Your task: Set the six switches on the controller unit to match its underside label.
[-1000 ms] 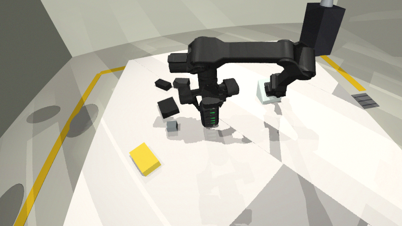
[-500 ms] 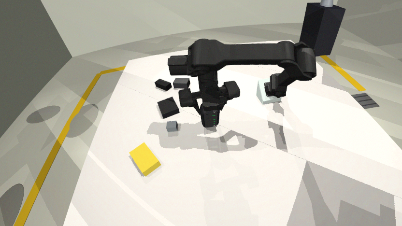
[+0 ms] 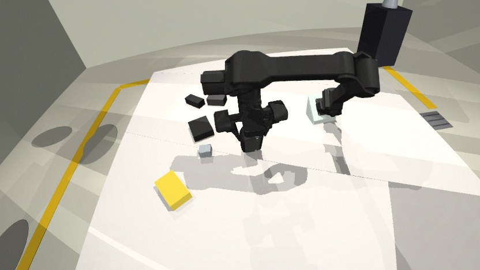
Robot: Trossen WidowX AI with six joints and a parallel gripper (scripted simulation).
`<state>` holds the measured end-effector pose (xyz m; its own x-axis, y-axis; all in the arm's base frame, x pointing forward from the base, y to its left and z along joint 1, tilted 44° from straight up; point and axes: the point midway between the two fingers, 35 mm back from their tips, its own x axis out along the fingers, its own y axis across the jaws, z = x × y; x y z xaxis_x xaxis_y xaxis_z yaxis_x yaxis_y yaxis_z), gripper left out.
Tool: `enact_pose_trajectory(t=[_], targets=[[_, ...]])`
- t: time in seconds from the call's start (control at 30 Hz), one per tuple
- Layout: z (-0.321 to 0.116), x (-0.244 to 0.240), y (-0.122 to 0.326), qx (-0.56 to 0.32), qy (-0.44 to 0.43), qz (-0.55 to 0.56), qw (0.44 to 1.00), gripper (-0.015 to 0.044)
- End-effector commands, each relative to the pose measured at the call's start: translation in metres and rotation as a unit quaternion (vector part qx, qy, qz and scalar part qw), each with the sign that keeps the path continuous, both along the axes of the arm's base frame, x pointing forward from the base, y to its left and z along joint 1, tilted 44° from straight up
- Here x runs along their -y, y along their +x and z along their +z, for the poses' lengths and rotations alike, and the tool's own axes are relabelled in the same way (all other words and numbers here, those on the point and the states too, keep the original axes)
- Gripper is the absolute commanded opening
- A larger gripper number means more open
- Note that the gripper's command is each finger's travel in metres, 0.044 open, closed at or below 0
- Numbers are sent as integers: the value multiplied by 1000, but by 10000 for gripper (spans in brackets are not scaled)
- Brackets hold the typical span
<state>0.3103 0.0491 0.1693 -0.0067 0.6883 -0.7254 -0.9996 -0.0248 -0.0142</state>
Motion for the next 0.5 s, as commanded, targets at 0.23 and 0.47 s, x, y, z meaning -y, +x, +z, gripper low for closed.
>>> enact_pose_trajectory(t=[0.23, 0.47], targets=[[1, -12, -2, -4, 1, 4, 1000, 338], [2, -17, -2, -4, 1, 4, 1000, 338]])
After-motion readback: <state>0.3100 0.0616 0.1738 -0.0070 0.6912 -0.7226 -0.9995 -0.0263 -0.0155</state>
